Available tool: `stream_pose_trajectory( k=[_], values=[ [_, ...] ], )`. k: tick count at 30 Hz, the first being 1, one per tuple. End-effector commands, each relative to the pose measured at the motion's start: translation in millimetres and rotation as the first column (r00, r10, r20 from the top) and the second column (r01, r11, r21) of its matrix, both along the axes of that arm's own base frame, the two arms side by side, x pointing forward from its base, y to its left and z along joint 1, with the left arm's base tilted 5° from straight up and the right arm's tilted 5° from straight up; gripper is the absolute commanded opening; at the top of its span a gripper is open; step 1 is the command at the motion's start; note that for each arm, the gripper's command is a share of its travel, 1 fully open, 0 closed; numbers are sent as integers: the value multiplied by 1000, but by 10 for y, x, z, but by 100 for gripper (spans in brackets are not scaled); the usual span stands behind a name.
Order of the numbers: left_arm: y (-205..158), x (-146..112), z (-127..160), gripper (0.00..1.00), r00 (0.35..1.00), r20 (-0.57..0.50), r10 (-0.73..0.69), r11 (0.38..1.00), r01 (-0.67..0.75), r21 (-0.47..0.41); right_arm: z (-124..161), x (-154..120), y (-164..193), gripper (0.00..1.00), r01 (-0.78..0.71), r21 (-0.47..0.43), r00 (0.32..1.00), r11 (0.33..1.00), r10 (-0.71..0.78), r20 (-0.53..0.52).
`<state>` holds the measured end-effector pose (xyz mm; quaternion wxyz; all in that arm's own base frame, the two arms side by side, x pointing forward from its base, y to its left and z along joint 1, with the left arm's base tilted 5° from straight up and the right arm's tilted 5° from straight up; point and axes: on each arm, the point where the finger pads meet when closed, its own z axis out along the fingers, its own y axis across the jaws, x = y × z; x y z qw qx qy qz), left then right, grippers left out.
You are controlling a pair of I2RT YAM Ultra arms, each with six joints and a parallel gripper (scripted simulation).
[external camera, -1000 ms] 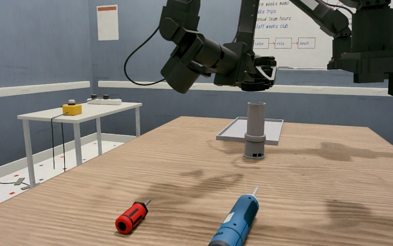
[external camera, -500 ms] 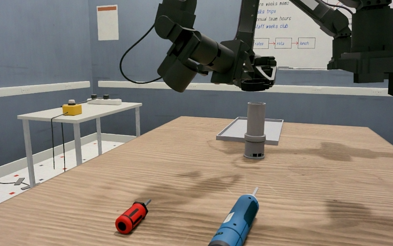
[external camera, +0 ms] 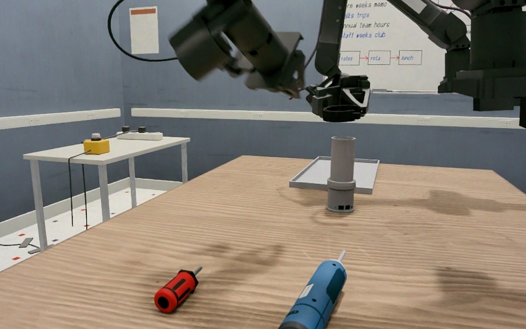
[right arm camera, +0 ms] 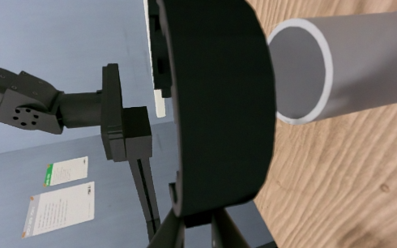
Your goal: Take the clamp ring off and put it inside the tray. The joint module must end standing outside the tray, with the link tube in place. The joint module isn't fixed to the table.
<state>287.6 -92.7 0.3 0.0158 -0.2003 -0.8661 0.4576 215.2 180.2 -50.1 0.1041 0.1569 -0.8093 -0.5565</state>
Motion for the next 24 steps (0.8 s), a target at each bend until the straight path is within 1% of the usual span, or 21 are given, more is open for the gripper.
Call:
stream_pose_trajectory(
  k=[1,2,4,6,11,16,18,19,20,21,23,24],
  values=[
    [93,94,-54,20,998,69,16,998,-20,65,102,123,22,6,-6,9,999,1000,5,47],
    [32,69,-70,20,998,63,-4,998,0,65,102,123,22,6,-6,9,999,1000,5,47],
    [264,179,-1,20,992,110,61,992,-73,105,128,130,26,6,-2,19,999,1000,1,49],
    [264,179,-1,20,992,110,61,992,-73,105,128,130,26,6,-2,19,999,1000,1,49],
    [691,391,135,20,962,220,165,959,-208,193,169,119,17,6,3,28,999,1000,-4,48],
    [1120,604,275,20,908,336,251,901,-346,263,206,90,7,6,6,36,999,999,-7,43],
    [1118,604,275,20,908,336,251,901,-346,263,206,91,6,6,6,36,999,999,-8,44],
    [1039,573,163,20,924,301,237,911,-319,263,206,91,6,6,6,36,999,999,-8,44],
    [1221,619,326,20,893,358,272,883,-379,276,216,84,4,6,7,38,999,999,-9,42],
    [1322,634,377,20,878,381,291,865,-412,287,226,75,3,6,7,40,999,999,-9,41],
    [1322,634,377,20,878,381,291,865,-412,287,226,75,3,6,7,40,999,999,-9,41],
    [1423,649,428,20,861,403,310,845,-444,298,235,67,3,6,7,42,999,999,-9,40]
  ],
)
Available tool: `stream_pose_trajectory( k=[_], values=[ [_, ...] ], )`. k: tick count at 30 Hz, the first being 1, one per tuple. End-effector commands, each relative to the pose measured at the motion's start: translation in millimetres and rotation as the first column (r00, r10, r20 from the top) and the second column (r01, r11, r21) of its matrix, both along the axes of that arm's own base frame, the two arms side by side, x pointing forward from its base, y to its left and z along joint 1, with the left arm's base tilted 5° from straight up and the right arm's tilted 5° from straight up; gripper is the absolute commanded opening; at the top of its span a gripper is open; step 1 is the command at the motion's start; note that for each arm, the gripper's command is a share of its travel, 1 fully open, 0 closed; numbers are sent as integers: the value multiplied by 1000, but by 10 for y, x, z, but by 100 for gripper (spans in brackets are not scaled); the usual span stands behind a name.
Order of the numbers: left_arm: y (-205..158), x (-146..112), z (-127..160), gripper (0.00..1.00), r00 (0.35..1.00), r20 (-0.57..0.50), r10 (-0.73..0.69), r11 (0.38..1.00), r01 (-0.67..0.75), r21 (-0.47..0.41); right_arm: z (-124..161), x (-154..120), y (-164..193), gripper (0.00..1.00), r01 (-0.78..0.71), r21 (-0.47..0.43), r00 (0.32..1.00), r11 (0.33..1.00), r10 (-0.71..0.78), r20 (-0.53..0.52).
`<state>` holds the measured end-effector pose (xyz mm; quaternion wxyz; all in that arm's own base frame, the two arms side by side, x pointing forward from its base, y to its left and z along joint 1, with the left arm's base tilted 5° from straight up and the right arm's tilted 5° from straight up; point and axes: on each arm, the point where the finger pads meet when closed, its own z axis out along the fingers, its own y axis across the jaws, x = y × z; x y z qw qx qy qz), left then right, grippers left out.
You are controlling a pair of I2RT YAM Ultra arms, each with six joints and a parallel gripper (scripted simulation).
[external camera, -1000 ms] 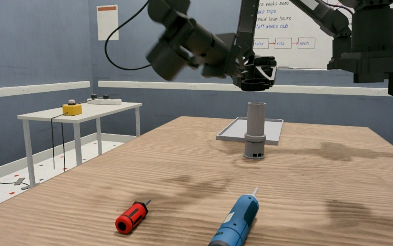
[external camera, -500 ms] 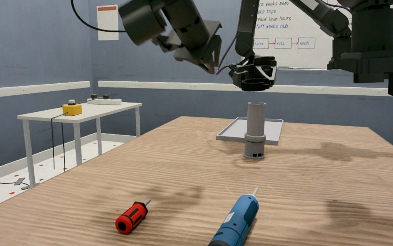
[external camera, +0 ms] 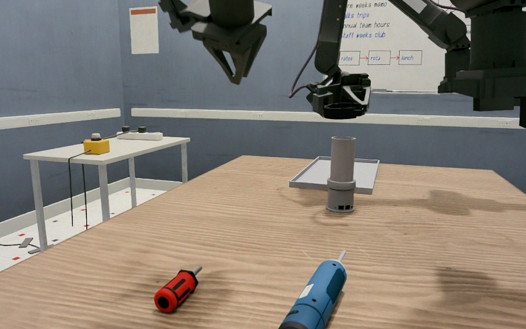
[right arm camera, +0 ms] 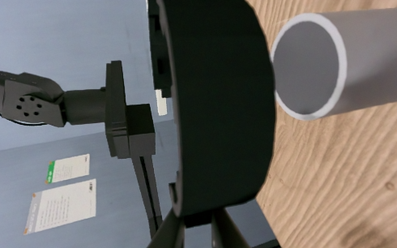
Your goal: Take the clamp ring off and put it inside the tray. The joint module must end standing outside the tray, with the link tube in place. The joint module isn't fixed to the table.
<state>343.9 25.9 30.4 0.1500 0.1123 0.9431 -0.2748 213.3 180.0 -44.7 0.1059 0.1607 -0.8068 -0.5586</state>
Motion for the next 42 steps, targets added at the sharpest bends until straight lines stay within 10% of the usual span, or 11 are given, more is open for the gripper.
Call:
stream_pose_trajectory(
  k=[1,16,26,29,42],
  values=[
    [338,102,178,20,991,88,99,991,-106,86,191,78,4,6,16,38,999,999,-17,39],
    [1341,167,746,20,878,316,359,866,-439,238,292,38,11,6,14,60,999,998,-16,40],
    [2372,-47,1698,20,615,594,518,590,-760,272,392,27,24,6,13,84,999,996,-17,48],
    [2282,-18,1431,20,652,541,531,617,-735,279,396,57,27,6,12,85,998,996,-16,58],
    [3078,-864,2759,20,229,821,523,194,-970,147,499,26,21,6,18,108,998,994,-24,55]
  ],
)
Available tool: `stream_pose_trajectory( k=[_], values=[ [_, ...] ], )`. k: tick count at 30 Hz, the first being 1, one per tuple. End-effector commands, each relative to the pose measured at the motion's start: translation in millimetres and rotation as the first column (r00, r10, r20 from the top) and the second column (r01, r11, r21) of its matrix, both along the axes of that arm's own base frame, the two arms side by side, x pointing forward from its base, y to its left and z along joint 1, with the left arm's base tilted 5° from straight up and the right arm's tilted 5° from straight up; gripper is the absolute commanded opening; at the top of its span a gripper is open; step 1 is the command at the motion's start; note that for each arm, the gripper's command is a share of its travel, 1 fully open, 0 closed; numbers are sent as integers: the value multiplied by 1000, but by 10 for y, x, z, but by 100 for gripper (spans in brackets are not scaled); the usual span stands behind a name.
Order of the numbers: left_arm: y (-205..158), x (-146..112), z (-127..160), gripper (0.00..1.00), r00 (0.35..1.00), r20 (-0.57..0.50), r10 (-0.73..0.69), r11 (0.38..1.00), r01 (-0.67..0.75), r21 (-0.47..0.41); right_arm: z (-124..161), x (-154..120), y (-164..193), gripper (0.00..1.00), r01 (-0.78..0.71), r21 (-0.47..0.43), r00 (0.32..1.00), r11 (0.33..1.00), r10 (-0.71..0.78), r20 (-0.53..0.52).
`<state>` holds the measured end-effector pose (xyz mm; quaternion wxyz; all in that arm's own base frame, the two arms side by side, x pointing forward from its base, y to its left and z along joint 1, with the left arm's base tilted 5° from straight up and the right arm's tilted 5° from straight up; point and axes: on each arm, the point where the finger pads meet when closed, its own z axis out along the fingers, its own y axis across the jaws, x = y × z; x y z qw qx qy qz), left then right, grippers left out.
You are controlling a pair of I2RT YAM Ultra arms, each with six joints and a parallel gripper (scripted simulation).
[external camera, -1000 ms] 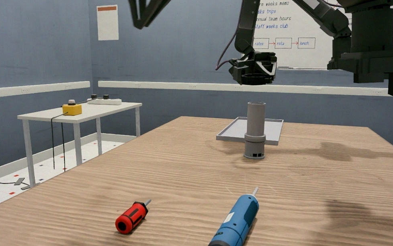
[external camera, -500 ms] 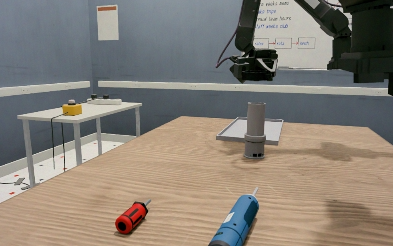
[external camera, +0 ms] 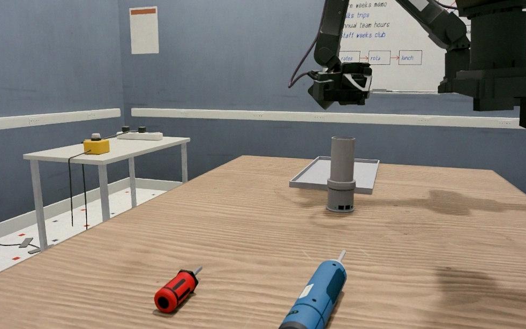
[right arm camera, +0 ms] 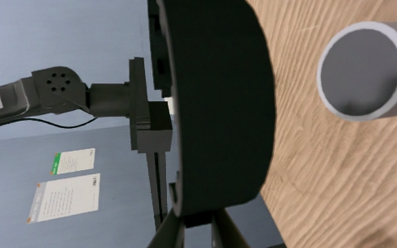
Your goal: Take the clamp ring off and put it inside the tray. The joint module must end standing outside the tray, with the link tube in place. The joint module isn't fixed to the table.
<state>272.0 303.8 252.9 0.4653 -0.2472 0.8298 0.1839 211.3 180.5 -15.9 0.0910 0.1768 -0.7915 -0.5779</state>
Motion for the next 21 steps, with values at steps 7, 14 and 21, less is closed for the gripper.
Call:
stream_pose_trajectory(
  k=[7,14,21],
  values=[
    [365,-432,621,20,960,179,215,960,-241,138,217,1,-3,6,32,54,999,998,-33,12],
    [427,-1030,1420,20,858,381,345,857,-453,244,220,-39,-53,6,35,58,999,998,-35,12],
    [562,-1391,1684,20,772,473,425,774,-581,252,230,16,-70,6,27,60,999,998,-29,41]
  ],
)
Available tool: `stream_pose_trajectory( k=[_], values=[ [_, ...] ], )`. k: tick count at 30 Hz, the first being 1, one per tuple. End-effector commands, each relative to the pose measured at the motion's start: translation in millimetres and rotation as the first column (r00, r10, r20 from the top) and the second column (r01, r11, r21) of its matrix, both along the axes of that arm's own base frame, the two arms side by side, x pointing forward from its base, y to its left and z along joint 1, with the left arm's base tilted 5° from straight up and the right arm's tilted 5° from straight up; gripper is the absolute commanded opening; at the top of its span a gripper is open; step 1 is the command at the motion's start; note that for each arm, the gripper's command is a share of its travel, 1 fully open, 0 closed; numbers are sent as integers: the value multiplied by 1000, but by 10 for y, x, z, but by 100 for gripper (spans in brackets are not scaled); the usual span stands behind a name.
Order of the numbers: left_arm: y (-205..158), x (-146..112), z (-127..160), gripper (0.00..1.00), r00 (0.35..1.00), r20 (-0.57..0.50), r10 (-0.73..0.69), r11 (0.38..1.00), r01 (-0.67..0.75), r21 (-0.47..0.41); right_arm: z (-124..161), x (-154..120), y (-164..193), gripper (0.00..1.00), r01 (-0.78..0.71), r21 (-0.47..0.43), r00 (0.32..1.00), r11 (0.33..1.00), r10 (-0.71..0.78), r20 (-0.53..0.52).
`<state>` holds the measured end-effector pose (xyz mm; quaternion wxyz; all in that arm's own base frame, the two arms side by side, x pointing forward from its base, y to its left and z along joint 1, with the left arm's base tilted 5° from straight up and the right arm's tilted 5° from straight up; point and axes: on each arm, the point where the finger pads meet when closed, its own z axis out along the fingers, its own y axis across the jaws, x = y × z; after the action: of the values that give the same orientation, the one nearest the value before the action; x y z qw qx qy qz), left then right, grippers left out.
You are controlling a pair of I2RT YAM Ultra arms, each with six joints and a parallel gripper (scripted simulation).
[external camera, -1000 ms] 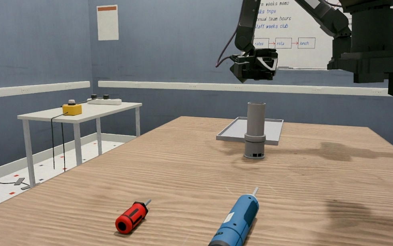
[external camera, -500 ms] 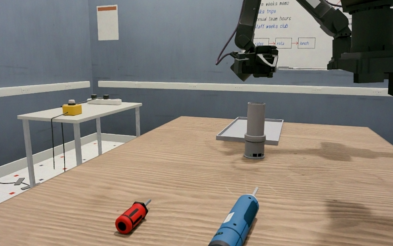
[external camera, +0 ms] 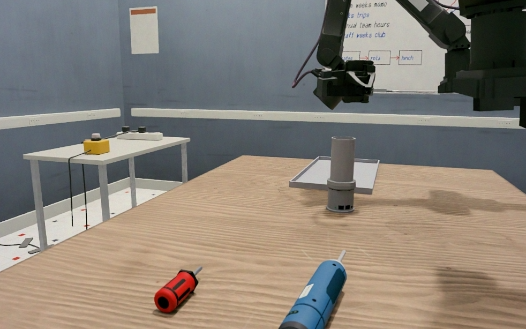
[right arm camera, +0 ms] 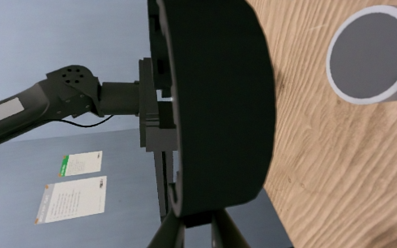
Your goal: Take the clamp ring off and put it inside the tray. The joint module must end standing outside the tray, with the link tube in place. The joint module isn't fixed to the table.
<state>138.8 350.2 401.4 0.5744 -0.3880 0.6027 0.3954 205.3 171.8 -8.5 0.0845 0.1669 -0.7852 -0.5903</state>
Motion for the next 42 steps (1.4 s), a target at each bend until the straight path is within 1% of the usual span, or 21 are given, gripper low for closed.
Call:
stream_pose_trajectory(
  k=[1,2,4,5,6,8,11,14,17,19,21,22,25,28,31,33,34,36,38,39,42],
  values=[
    [88,-17,167,20,998,57,32,999,-34,37,151,38,-7,6,11,31,999,999,-12,36],
    [84,4,137,20,998,55,27,999,-29,31,147,-12,-17,6,11,30,1000,999,-12,22],
    [84,4,137,20,998,55,27,999,-29,31,147,-12,-17,6,11,30,1000,999,-12,22],
    [81,-21,153,20,998,56,32,999,-34,35,154,80,-23,6,10,30,998,999,-11,54],
    [22,-44,230,20,997,65,31,998,-35,55,145,32,-36,6,7,27,999,1000,-8,43],
    [18,-45,235,20,997,65,31,998,-35,56,124,-69,-65,6,-4,17,1000,1000,3,21],
    [18,-45,234,20,997,65,31,998,-35,56,124,-38,-91,6,-6,17,999,1000,5,38],
    [18,-45,234,20,997,65,31,998,-35,56,119,-113,-118,6,-7,16,1000,1000,7,22],
    [18,-45,234,20,997,65,31,998,-35,56,125,-28,-109,6,-10,17,999,1000,9,50],
    [18,-45,234,20,997,65,31,998,-35,56,117,-128,-136,6,-8,15,1000,1000,8,22],
    [18,-45,234,20,997,65,31,998,-35,56,117,-128,-136,6,-8,15,1000,1000,8,22],
    [18,-45,234,20,997,65,31,998,-35,56,118,-20,-147,6,-9,14,998,1000,8,59],
    [18,-45,234,20,997,65,31,998,-35,56,112,-159,-173,6,-10,14,1000,1000,10,23],
    [18,-45,234,20,997,65,31,998,-35,56,108,-139,-202,6,-12,12,999,1000,11,37],
    [18,-45,234,20,997,65,31,998,-35,56,105,-205,-228,6,-13,12,1000,1000,12,23],
    [18,-45,234,20,997,65,31,998,-35,56,103,-122,-232,6,-13,10,999,1000,12,49],
    [18,-45,234,20,997,65,31,998,-35,56,103,-126,-226,6,-16,10,999,1000,16,50],
    [18,-45,234,20,997,65,31,998,-35,56,103,-219,-246,6,-14,11,1000,1000,14,23],
    [18,-45,234,20,997,65,31,998,-35,56,103,-219,-246,6,-14,11,1000,1000,14,23],
    [18,-45,234,20,997,65,31,998,-35,56,98,-124,-261,6,-15,8,998,1000,14,55],
    [18,-45,234,20,997,65,31,998,-35,56,99,-249,-281,6,-16,10,1000,1000,16,23]
  ],
)
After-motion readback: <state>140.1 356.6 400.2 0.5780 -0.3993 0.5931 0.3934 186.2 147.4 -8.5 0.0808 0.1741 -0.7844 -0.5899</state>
